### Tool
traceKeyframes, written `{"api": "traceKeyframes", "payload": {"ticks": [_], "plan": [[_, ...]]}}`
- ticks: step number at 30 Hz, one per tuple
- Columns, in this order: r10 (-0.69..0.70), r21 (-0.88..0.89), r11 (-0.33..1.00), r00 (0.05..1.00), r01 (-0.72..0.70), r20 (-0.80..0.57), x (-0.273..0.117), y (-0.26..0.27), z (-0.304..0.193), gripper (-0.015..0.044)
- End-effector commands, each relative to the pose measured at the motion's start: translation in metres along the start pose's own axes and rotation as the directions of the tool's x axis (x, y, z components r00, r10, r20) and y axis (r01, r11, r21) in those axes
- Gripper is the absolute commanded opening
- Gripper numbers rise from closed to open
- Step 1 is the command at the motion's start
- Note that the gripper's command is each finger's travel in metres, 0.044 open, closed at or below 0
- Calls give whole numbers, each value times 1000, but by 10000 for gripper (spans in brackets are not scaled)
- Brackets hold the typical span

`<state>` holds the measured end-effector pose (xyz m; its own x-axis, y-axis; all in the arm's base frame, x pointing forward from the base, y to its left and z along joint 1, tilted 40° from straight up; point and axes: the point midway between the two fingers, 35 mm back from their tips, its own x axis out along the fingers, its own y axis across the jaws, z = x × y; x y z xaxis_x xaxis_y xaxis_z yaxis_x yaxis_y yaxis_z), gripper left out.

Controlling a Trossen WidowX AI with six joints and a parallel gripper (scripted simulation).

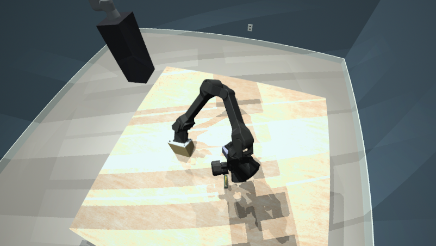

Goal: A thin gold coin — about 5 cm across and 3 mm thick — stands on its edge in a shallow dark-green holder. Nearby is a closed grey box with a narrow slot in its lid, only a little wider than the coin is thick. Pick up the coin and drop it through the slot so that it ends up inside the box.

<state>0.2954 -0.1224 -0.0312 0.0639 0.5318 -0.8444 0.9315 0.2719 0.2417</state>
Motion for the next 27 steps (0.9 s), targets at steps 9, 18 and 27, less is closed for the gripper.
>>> {"api": "traceKeyframes", "payload": {"ticks": [9,18,27], "plan": [[59,162,986,993,-41,-106,-1,-31,17,161],[60,162,986,992,-42,-107,31,-29,13,161],[60,162,986,992,-42,-108,46,-28,12,161]]}}
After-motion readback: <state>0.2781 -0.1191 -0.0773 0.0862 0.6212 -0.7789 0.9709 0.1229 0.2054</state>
